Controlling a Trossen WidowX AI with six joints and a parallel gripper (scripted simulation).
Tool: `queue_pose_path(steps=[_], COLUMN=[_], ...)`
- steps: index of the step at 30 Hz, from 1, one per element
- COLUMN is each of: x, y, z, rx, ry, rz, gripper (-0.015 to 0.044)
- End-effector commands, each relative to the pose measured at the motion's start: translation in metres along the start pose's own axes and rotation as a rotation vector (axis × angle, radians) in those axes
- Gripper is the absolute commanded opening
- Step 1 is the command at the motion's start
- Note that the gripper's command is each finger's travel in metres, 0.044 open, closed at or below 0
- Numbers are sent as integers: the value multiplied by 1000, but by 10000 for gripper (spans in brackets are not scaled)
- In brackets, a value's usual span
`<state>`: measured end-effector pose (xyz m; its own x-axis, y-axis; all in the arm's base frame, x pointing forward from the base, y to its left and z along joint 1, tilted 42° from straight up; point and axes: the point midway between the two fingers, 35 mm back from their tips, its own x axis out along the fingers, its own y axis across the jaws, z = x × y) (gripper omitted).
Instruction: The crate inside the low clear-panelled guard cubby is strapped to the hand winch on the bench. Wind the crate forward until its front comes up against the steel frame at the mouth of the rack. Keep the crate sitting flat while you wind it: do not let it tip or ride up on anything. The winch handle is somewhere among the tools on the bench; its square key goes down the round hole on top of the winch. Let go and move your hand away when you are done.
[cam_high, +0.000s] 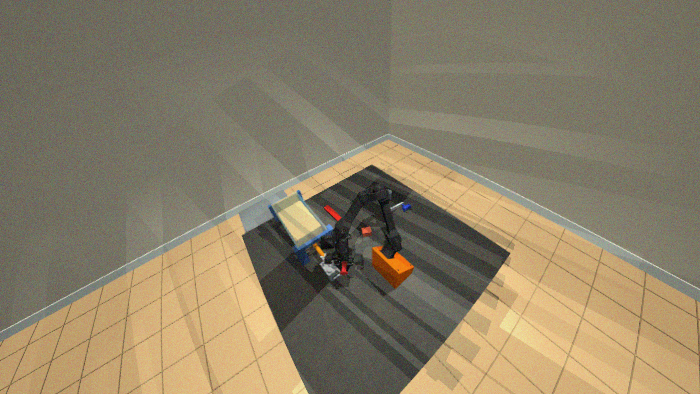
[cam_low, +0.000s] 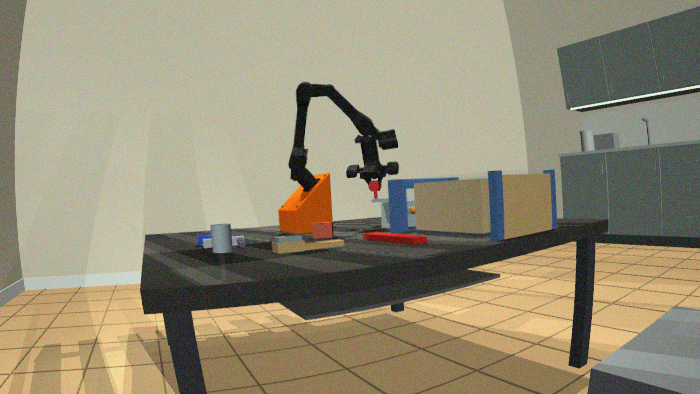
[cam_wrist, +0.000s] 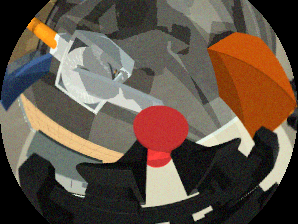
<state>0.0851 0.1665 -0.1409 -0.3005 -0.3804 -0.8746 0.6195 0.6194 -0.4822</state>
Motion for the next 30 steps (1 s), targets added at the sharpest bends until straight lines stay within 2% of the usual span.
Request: queue_pose_path(steps=[1,30], x=[-4,-20], y=[-7,-13], z=[14,46], rx=[9,10], ry=[-35,-37], rz=[-7,-8], gripper=[0,0])
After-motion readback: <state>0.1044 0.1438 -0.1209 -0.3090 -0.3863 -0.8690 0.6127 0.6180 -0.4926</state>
